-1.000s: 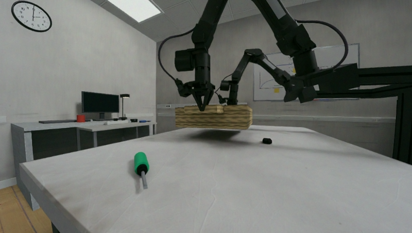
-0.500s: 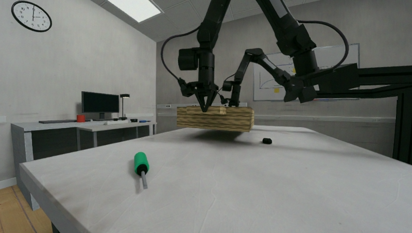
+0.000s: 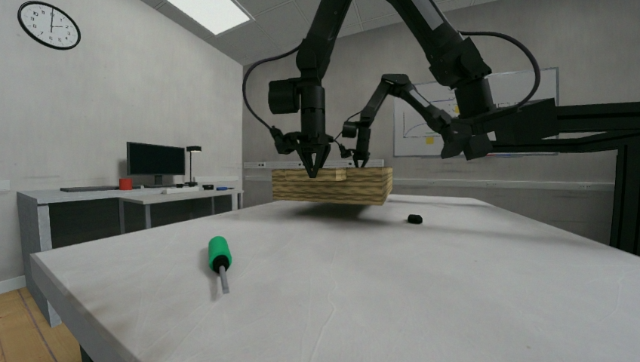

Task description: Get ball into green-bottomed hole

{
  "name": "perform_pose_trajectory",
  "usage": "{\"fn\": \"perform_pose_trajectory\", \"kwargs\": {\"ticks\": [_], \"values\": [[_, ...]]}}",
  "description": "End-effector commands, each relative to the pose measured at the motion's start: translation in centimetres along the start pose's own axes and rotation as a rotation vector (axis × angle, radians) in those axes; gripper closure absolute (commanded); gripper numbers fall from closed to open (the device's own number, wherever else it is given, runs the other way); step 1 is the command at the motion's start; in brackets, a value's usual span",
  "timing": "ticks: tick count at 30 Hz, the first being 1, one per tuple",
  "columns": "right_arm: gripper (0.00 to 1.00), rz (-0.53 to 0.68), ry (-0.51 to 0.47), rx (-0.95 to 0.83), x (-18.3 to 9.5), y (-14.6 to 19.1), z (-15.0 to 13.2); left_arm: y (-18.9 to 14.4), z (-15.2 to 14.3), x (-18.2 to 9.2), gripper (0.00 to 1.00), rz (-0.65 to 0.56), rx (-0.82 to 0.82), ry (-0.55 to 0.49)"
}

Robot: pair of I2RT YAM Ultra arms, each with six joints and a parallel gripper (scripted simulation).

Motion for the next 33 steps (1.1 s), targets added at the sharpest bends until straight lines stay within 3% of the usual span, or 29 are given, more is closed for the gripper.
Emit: {"fn": "perform_pose_trajectory", "kwargs": {"ticks": [1,2,7,10,11,13,14,16,17,18,20,23,25,30,31,33], "values": [[1.00,0.016,-0.180,0.010,-3.0,0.7,4.6,0.0,1.9,-1.7,1.00,-0.001,0.005,-0.113],[1.00,0.001,-0.139,-0.006,-2.1,0.6,2.4,-0.3,1.9,-1.8,1.00,-0.014,0.018,-0.125],[1.00,0.050,-0.188,-0.010,-1.6,1.0,2.4,-0.2,1.3,-2.4,1.00,0.027,-0.006,-0.156],[1.00,0.055,-0.107,-0.010,-1.7,0.1,2.3,-0.2,1.0,-3.4,1.00,0.045,-0.010,-0.076],[1.00,0.041,-0.157,0.009,-1.9,0.0,3.5,-0.5,2.1,-3.5,1.00,0.027,0.003,-0.127],[1.00,0.041,-0.157,0.009,-1.9,0.0,3.5,-0.5,2.1,-3.5,1.00,0.027,0.003,-0.127],[1.00,0.085,-0.089,-0.015,-1.0,0.4,2.5,-0.2,1.2,-3.9,1.00,0.073,-0.011,-0.060],[1.00,0.091,-0.064,-0.014,0.1,0.5,2.4,-0.2,1.6,-4.3,1.00,0.083,-0.013,-0.057],[1.00,0.086,-0.102,-0.006,-0.5,0.4,3.2,-0.4,2.2,-4.4,1.00,0.070,-0.008,-0.086],[1.00,0.017,-0.159,0.022,-1.5,-0.2,4.1,-0.6,3.8,-4.1,1.00,0.012,0.020,-0.180],[1.00,0.021,-0.156,0.002,-1.2,0.1,2.7,-0.3,1.6,-2.7,1.00,0.015,0.009,-0.140],[1.00,-0.016,-0.155,0.021,-1.4,0.0,1.7,-0.2,1.7,-2.3,1.00,-0.018,0.017,-0.176],[1.00,0.010,-0.100,0.008,-1.9,0.2,1.9,-0.5,1.3,-3.1,1.00,-0.002,0.011,-0.099],[1.00,0.001,-0.131,0.006,-2.6,0.2,3.0,-0.5,2.3,-2.8,1.00,-0.012,0.020,-0.125],[1.00,-0.033,-0.055,0.004,-2.6,-0.1,1.9,-0.3,1.0,-1.2,1.00,-0.043,0.015,-0.036],[1.00,-0.044,-0.046,0.005,-3.3,-0.1,2.3,-0.2,1.3,-1.0,1.00,-0.055,0.015,-0.023]]}}
Point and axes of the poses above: on each arm, the point where the finger pads meet when closed, its own x axis out along the fingers, its own y axis across the jaws, z = x × y, the point moved 3 cm from there along -x, back along the fingers, and after that the axes turned 7 degrees about -x, right-handed, at the moved point
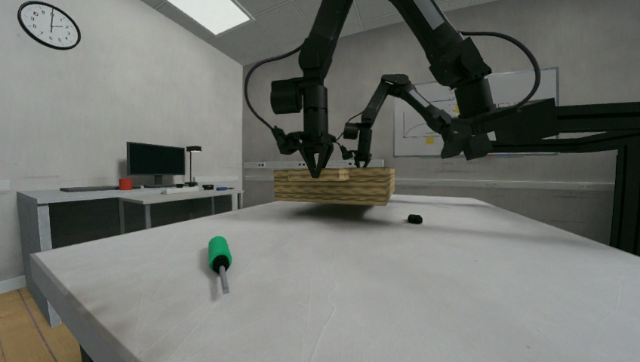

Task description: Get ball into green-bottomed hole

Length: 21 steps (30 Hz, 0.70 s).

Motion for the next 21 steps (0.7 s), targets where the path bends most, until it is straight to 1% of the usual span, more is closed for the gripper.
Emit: {"fn": "perform_pose_trajectory", "kwargs": {"ticks": [1,3,4,5,6,7,8,9,10,11,12,14,15,16,17,18,19,20,21], "values": [[1.00,-0.043,-0.057,0.004,-3.8,-0.1,3.3,-0.6,2.2,-1.4,1.00,-0.059,0.020,-0.032],[1.00,-0.022,-0.052,0.003,-3.8,0.1,3.7,-0.6,2.6,-2.2,1.00,-0.043,0.003,-0.030],[1.00,-0.057,-0.110,0.022,-4.1,0.1,4.5,0.3,4.1,-1.9,1.00,-0.062,0.012,-0.127],[1.00,-0.016,-0.167,0.009,-4.0,0.5,5.5,-0.1,4.4,-2.5,1.00,-0.029,0.017,-0.149],[1.00,0.020,-0.185,0.007,-3.7,0.8,5.7,-0.4,2.5,-1.7,1.00,-0.011,0.019,-0.107],[1.00,0.015,-0.144,-0.012,-2.7,0.9,3.4,-0.6,2.7,-1.9,1.00,-0.024,0.021,-0.127],[1.00,-0.017,-0.154,-0.003,-2.9,0.5,3.5,-0.6,2.7,-1.8,1.00,-0.035,0.026,-0.140],[1.00,-0.003,-0.163,-0.006,-2.7,0.7,3.3,-0.6,2.5,-1.9,1.00,-0.029,0.024,-0.146],[1.00,0.032,-0.184,-0.009,-2.6,1.0,3.5,-0.2,2.0,-2.1,1.00,0.012,0.011,-0.141],[1.00,0.037,-0.185,-0.011,-2.2,1.0,3.2,-0.3,2.0,-2.3,1.00,0.013,-0.005,-0.153],[1.00,0.016,-0.141,-0.012,-2.2,0.6,2.6,-0.7,1.6,-2.4,1.00,-0.013,0.024,-0.127],[1.00,0.016,-0.141,-0.012,-2.2,0.6,2.6,-0.7,1.6,-2.4,1.00,-0.013,0.024,-0.127],[1.00,0.041,-0.196,0.003,-1.7,0.1,3.3,-0.3,2.0,-2.8,1.00,0.027,-0.012,-0.166],[1.00,0.058,-0.148,0.002,-2.1,-0.1,3.6,-0.3,1.5,-3.4,1.00,0.044,-0.012,-0.089],[1.00,0.065,-0.153,0.005,-2.1,-0.2,4.0,-0.3,1.6,-3.7,1.00,0.052,-0.014,-0.081],[1.00,0.072,-0.126,-0.004,-2.0,-0.2,3.9,-0.4,1.7,-3.9,1.00,0.060,-0.013,-0.075],[1.00,0.082,-0.122,-0.004,-1.7,-0.2,3.9,-0.4,1.8,-4.1,1.00,0.067,-0.012,-0.069],[1.00,0.059,-0.052,-0.022,-0.4,0.3,2.5,-0.7,2.2,-4.1,1.00,0.046,0.000,-0.069],[1.00,0.092,-0.081,-0.016,-0.5,0.5,3.4,-0.4,2.2,-4.6,1.00,0.078,-0.012,-0.064]]}}
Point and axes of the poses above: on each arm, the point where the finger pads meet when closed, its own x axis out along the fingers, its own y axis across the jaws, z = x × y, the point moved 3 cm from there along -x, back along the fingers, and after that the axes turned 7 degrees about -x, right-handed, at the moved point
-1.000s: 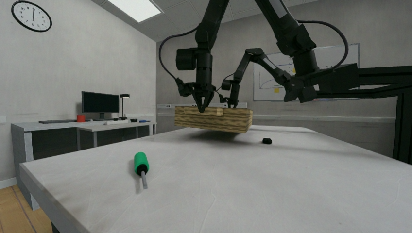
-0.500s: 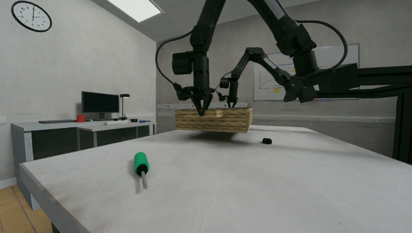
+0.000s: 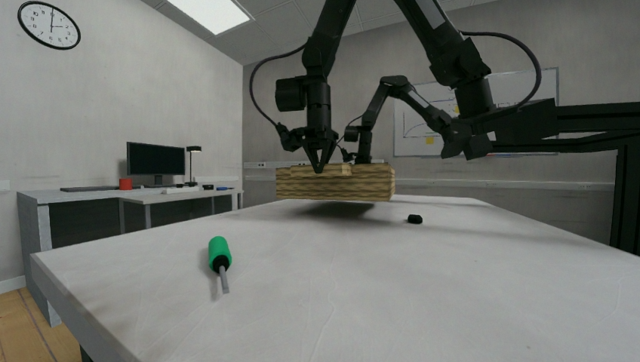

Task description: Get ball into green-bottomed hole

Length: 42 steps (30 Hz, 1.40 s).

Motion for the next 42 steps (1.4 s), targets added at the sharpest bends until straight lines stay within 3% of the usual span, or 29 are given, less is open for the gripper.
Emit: {"fn": "perform_pose_trajectory", "kwargs": {"ticks": [1,2,4,5,10,11,12,13,18,20,21,27,29,31,35,36,40,42], "values": [[1.00,0.060,-0.146,-0.006,-1.9,1.1,4.9,0.4,3.4,-3.8,1.00,0.038,-0.008,-0.105],[1.00,0.030,-0.196,0.007,-2.6,0.7,5.6,0.2,4.7,-3.8,1.00,0.010,0.005,-0.181],[1.00,-0.017,-0.208,0.023,-3.4,0.4,5.6,0.7,4.9,-3.3,1.00,-0.026,0.004,-0.205],[1.00,-0.029,-0.155,0.018,-2.1,0.5,2.9,0.1,2.9,-2.0,1.00,-0.042,0.016,-0.166],[1.00,-0.024,-0.155,-0.013,-2.6,0.8,2.7,0.4,2.2,-1.9,1.00,-0.040,0.005,-0.148],[1.00,-0.059,-0.185,0.018,-2.9,0.6,2.7,0.2,3.0,-1.5,1.00,-0.071,0.018,-0.203],[1.00,-0.061,-0.118,0.008,-3.7,0.5,2.7,0.2,2.8,-2.0,1.00,-0.075,0.017,-0.137],[1.00,-0.068,-0.108,0.006,-3.9,0.5,2.8,-0.1,2.2,-0.9,1.00,-0.088,0.025,-0.090],[1.00,-0.098,-0.068,0.003,-5.3,0.6,3.7,0.1,3.0,-0.5,1.00,-0.118,0.025,-0.051],[1.00,-0.111,-0.154,0.018,-5.8,0.9,5.2,0.9,5.2,-0.9,1.00,-0.119,0.015,-0.174],[1.00,-0.085,-0.188,0.005,-5.5,1.2,5.8,0.8,5.2,-1.1,1.00,-0.100,0.013,-0.179],[1.00,-0.080,-0.186,0.003,-5.5,1.2,5.4,-0.1,2.8,-0.4,1.00,-0.109,0.027,-0.123],[1.00,-0.028,-0.211,-0.014,-4.0,1.8,3.7,0.2,3.0,-0.8,1.00,-0.073,0.012,-0.182],[1.00,-0.014,-0.143,-0.006,-3.6,1.0,3.1,0.5,1.7,-1.3,1.00,-0.035,-0.003,-0.095],[1.00,0.020,-0.145,-0.002,-3.7,0.8,4.6,0.5,2.4,-2.4,1.00,-0.001,-0.010,-0.077],[1.00,0.025,-0.085,-0.020,-1.8,1.3,3.2,0.5,2.6,-2.7,1.00,0.007,-0.010,-0.073],[1.00,0.043,-0.068,-0.018,-2.3,1.0,3.8,0.3,3.0,-3.5,1.00,0.023,-0.008,-0.055],[1.00,0.005,-0.107,-0.005,-2.9,0.6,4.7,0.0,4.1,-3.4,1.00,-0.015,0.015,-0.100]]}}
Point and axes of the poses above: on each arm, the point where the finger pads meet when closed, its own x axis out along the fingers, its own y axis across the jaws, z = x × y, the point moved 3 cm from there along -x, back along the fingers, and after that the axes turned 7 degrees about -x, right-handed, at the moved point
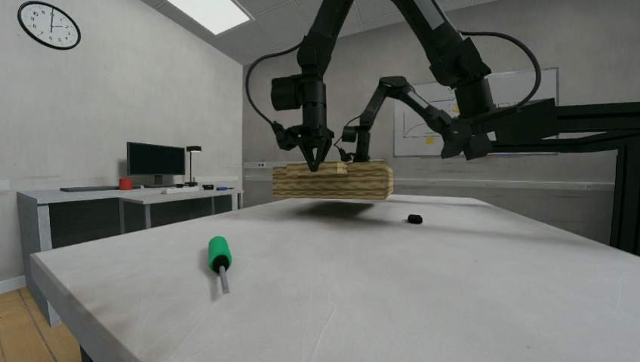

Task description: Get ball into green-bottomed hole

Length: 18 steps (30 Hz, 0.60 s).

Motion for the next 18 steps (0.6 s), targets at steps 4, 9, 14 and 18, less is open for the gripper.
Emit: {"fn": "perform_pose_trajectory", "kwargs": {"ticks": [4,9,14,18], "values": [[1.00,-0.045,-0.160,0.030,-4.0,0.1,4.5,0.3,3.7,-2.0,1.00,-0.056,0.005,-0.154],[1.00,-0.089,-0.145,0.013,-3.7,0.4,1.9,0.1,2.0,-0.6,1.00,-0.098,0.015,-0.166],[1.00,-0.120,-0.085,-0.002,-5.3,0.4,2.1,-0.6,1.3,0.7,1.00,-0.142,0.031,-0.058],[1.00,-0.086,-0.130,-0.012,-5.4,0.7,3.7,-0.2,2.8,-0.6,1.00,-0.108,0.008,-0.106]]}}
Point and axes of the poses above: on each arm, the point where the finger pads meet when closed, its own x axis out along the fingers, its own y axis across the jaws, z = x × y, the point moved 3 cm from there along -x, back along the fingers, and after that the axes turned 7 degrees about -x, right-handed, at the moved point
